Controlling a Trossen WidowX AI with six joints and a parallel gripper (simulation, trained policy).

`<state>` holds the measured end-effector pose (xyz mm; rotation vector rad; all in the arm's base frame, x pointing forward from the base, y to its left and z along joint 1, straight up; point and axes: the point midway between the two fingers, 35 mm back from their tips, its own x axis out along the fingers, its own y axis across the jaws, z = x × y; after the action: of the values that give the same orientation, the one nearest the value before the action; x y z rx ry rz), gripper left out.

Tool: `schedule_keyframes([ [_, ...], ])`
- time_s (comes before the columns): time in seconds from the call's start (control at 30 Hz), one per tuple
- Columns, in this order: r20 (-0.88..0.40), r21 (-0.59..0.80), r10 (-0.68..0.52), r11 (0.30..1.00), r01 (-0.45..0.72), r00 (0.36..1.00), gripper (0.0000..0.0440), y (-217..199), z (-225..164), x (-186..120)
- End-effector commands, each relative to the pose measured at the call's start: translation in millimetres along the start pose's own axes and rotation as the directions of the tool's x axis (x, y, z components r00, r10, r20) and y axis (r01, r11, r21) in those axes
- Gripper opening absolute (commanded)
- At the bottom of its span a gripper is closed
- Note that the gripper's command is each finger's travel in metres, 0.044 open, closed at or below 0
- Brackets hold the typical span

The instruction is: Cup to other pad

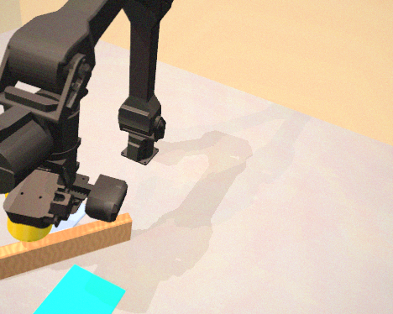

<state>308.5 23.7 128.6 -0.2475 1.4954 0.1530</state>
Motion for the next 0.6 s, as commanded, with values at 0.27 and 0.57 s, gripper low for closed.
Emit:
schedule_keyframes([
  [0.27, 0.096, -0.026, 0.009, 1.0, -0.007, 0.995, 0.0, 35, 36, -9],
  [0.57, 0.143, -0.045, 0.02, 0.999, -0.014, 0.989, 0.0, 68, 55, -4],
])
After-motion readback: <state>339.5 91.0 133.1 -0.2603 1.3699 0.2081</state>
